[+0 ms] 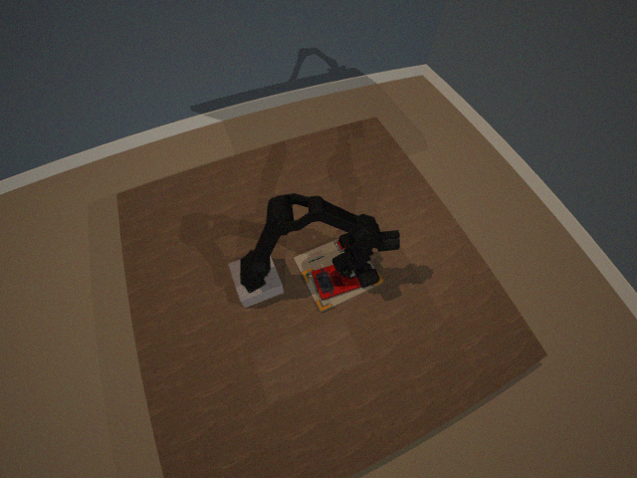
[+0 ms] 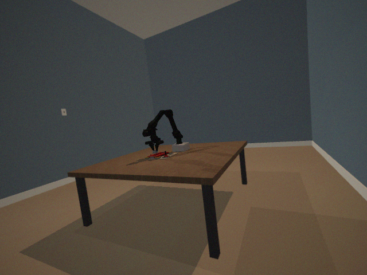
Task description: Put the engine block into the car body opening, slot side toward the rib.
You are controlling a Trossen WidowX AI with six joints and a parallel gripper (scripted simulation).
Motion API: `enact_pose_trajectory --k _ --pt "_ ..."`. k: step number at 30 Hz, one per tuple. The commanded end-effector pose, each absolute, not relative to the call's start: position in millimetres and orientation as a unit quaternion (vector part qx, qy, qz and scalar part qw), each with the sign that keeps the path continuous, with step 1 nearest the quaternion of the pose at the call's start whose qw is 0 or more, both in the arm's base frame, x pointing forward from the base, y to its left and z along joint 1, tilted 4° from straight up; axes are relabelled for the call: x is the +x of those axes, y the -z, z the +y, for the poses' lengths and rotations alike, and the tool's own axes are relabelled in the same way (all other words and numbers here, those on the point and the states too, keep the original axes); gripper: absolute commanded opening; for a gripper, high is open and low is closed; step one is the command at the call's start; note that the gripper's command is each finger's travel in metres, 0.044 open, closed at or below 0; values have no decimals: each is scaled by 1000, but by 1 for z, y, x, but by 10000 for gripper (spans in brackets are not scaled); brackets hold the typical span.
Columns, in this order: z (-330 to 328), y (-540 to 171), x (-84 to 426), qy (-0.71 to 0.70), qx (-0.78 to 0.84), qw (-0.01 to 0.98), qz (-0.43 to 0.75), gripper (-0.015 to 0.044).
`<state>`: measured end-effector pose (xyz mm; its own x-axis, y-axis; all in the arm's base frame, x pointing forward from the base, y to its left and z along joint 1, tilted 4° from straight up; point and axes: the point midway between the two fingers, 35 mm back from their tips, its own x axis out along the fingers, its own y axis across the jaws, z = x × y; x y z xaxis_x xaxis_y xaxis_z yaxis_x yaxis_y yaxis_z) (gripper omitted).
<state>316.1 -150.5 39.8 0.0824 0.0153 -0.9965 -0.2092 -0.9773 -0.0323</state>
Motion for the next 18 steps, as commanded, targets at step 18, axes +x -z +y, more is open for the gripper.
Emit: enact_pose_trajectory --k 18 --pt "-149 -34 315 -673 -728 99 78 158"
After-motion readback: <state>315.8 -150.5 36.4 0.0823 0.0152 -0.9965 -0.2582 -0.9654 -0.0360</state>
